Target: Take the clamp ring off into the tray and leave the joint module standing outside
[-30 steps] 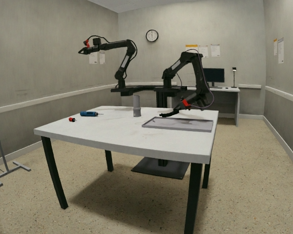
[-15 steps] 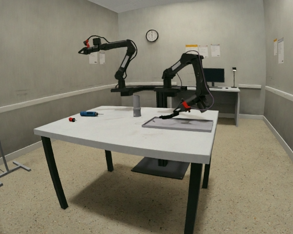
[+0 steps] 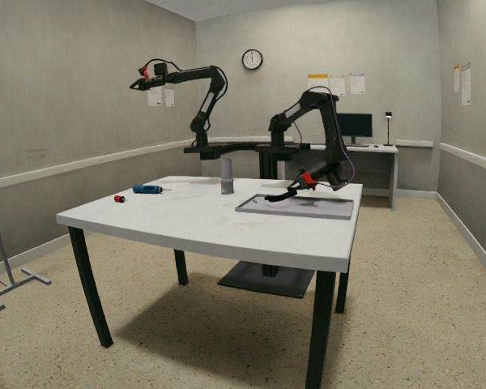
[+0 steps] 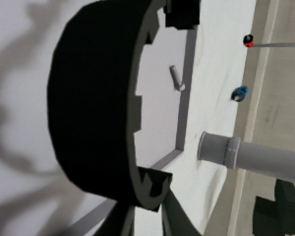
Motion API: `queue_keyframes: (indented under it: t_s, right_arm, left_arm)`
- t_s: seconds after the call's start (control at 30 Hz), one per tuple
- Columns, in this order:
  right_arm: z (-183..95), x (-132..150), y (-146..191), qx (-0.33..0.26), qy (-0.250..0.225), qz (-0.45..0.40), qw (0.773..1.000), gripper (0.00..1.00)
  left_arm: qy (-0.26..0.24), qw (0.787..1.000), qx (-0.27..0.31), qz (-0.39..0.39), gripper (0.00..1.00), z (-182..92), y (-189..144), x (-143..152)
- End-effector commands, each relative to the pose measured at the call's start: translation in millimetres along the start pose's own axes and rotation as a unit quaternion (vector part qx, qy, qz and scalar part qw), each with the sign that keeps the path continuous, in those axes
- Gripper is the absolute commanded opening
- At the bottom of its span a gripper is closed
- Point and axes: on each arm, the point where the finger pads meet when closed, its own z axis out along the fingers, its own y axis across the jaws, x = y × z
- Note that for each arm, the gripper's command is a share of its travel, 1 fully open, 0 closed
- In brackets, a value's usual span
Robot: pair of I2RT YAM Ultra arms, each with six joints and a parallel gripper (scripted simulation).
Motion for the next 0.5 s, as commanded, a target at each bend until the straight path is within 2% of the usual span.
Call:
queue_keyframes:
  t_s: [0.0,0.17,0.47]
  right_arm:
    - [-7.3,-38.9,4.4,-0.003,-0.049,0.003,0.999,0.2]
    - [-7.3,-38.9,4.4,-0.003,-0.049,0.003,0.999,0.2]
    - [-7.3,-38.9,4.4,-0.003,-0.049,0.003,0.999,0.2]
  left_arm:
    - [-0.022,1.0,-0.007,0.017,0.06,-13.7,-1.5,-16.1]
    - [-0.018,1.0,-0.001,0.01,0.06,-5.6,4.3,-11.0]
    - [-0.021,1.0,-0.006,0.016,0.06,-8.6,4.8,-14.3]
